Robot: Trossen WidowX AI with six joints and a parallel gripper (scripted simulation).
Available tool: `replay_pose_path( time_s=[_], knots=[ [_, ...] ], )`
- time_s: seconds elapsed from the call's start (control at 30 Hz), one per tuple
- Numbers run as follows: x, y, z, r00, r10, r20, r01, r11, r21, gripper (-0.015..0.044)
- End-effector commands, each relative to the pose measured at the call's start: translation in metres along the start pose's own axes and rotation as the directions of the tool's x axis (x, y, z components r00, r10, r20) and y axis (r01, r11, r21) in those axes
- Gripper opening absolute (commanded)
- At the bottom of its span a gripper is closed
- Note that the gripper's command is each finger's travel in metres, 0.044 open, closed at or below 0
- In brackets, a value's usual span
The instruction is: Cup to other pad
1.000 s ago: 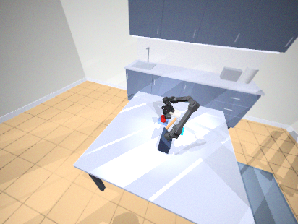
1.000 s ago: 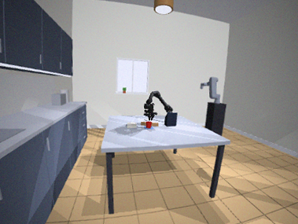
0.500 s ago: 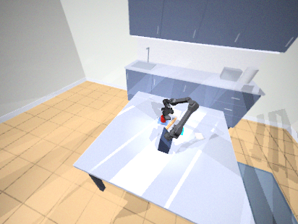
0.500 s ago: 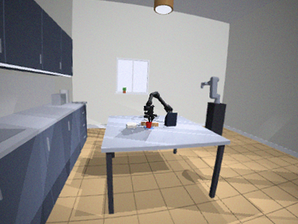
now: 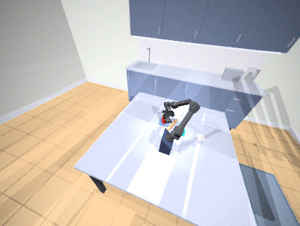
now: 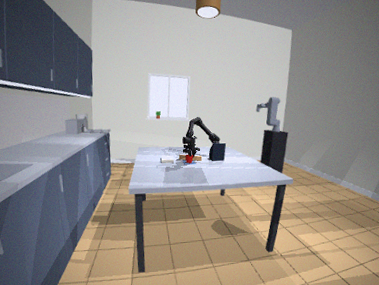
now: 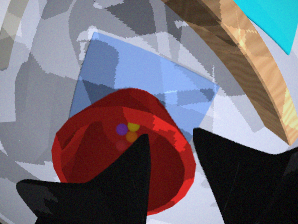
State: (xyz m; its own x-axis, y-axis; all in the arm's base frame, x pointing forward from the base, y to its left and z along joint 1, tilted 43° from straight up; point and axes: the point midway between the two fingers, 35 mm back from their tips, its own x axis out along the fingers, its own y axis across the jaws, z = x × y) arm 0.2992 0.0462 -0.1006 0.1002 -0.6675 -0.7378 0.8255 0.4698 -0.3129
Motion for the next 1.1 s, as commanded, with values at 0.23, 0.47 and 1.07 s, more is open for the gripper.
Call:
replay_pose_path(
  time_s=[0.23,0.47,1.07],
  knots=[
    [0.003,-0.001,-0.001,1.000,-0.004,0.000,0.004,1.000,-0.002,0.0062],
    [0.003,-0.001,-0.001,1.000,-0.004,0.000,0.004,1.000,-0.002,0.0016],
    [-0.044,0.002,-0.001,1.000,-0.005,-0.002,0.005,1.000,-0.007,0.0000]
  ],
)
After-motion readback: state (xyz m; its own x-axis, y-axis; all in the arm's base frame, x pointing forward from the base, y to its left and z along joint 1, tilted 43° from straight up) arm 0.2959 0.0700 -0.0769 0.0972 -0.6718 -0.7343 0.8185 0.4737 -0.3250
